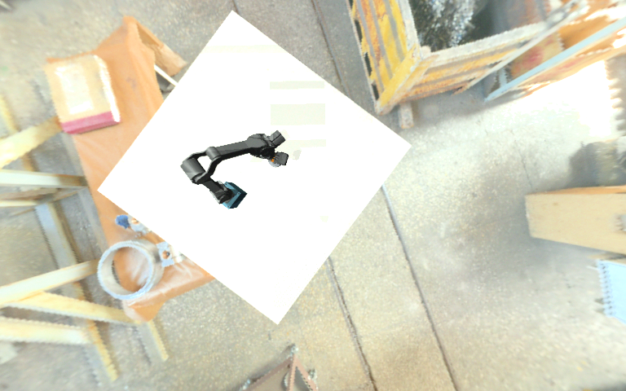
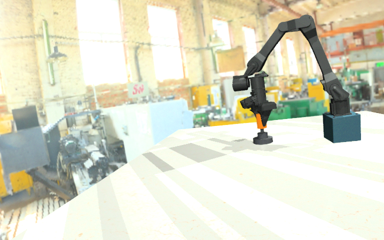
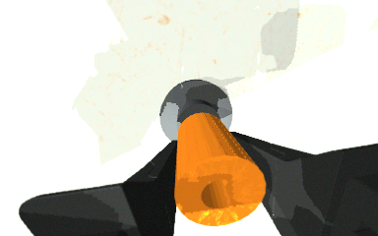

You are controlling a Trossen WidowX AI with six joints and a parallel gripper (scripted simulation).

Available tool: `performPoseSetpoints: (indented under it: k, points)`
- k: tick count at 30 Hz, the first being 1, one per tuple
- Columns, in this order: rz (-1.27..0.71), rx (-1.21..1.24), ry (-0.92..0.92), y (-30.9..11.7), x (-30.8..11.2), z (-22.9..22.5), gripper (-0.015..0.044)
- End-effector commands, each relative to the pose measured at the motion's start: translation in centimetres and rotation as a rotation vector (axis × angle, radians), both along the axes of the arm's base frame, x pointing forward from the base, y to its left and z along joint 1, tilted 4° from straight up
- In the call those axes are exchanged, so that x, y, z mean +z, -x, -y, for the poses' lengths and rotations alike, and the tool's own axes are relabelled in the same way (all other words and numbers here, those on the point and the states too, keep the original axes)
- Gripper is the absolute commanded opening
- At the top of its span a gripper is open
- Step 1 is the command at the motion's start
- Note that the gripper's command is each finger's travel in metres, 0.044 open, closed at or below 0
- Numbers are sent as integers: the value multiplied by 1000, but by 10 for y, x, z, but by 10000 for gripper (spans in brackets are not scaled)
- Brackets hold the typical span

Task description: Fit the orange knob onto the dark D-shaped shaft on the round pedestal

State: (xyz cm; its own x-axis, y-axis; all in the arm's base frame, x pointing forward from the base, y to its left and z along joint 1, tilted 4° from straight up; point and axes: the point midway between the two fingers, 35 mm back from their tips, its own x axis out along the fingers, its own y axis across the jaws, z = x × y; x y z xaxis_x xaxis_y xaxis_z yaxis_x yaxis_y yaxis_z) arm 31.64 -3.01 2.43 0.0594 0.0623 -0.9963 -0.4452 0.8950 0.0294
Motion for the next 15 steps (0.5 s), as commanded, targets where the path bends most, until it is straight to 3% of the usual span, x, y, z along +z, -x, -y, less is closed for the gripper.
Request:
performPoseSetpoints:
  k: [1, 15]
  points:
    - [5, 6, -3, -2, -1, 0, 0]
    - [4, 6, -3, 1, -1, -1, 0]
